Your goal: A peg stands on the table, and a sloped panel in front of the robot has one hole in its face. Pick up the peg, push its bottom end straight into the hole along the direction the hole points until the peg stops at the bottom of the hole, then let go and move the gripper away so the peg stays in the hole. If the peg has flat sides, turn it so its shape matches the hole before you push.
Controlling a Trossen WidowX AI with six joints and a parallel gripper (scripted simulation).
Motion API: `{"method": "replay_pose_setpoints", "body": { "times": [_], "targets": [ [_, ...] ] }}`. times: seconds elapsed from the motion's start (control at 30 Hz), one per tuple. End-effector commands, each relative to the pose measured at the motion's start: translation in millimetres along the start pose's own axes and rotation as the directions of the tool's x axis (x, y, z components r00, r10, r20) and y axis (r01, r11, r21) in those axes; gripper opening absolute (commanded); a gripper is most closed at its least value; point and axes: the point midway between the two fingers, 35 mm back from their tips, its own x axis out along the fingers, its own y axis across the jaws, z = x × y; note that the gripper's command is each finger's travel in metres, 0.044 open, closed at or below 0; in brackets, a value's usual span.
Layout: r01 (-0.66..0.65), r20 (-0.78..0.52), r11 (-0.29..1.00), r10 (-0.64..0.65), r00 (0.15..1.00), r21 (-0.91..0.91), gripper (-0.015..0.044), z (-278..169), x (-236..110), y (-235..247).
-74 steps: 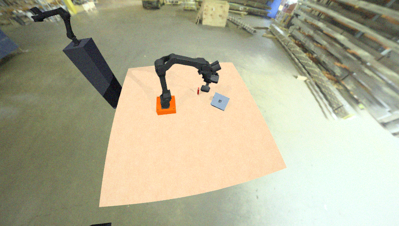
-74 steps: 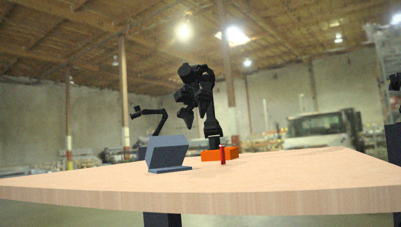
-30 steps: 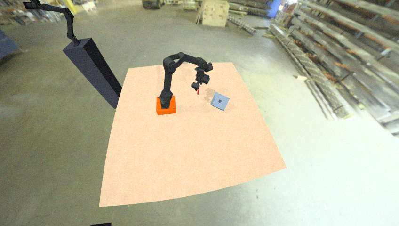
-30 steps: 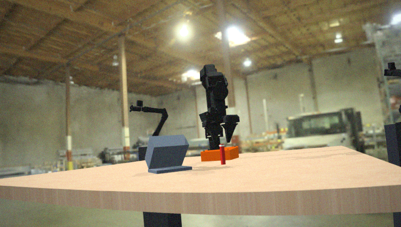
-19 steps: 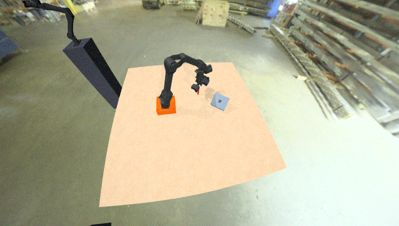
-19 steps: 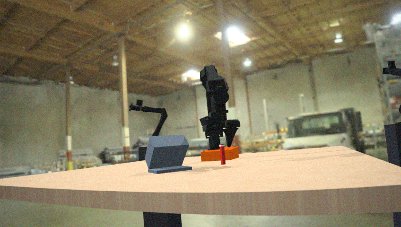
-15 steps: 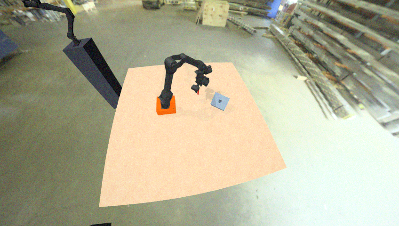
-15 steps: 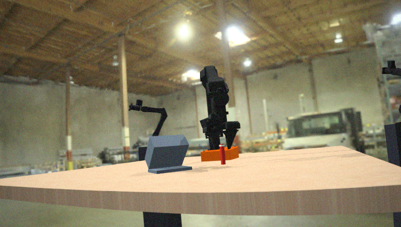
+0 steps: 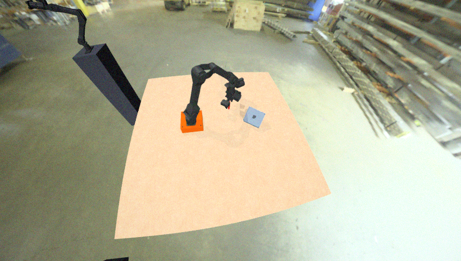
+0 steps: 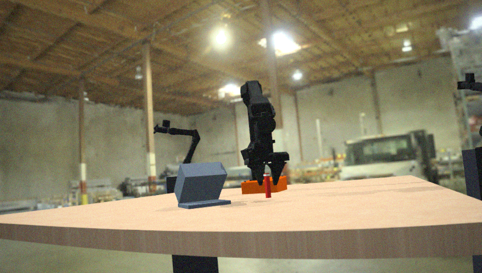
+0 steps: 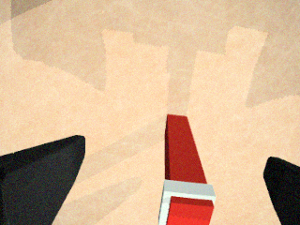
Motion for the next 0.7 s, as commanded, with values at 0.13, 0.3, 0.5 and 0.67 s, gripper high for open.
{"method": "replay_pose_setpoints", "body": {
  "times": [0.13, 0.3, 0.5, 0.67],
  "targets": [
    [-0.002, 0.001, 1.000, 0.002, 1.000, 0.000, 0.0230, 0.2, -0.6, 0.4],
    [-0.002, 0.001, 1.000, 0.002, 1.000, 0.000, 0.0099, 0.2, -0.6, 0.4],
    [-0.002, 0.001, 1.000, 0.002, 1.000, 0.000, 0.0000, 0.2, -0.6, 0.4],
    [-0.002, 0.001, 1.000, 0.002, 1.000, 0.000, 0.0000, 0.2, -0.6, 0.4]
  ]
}}
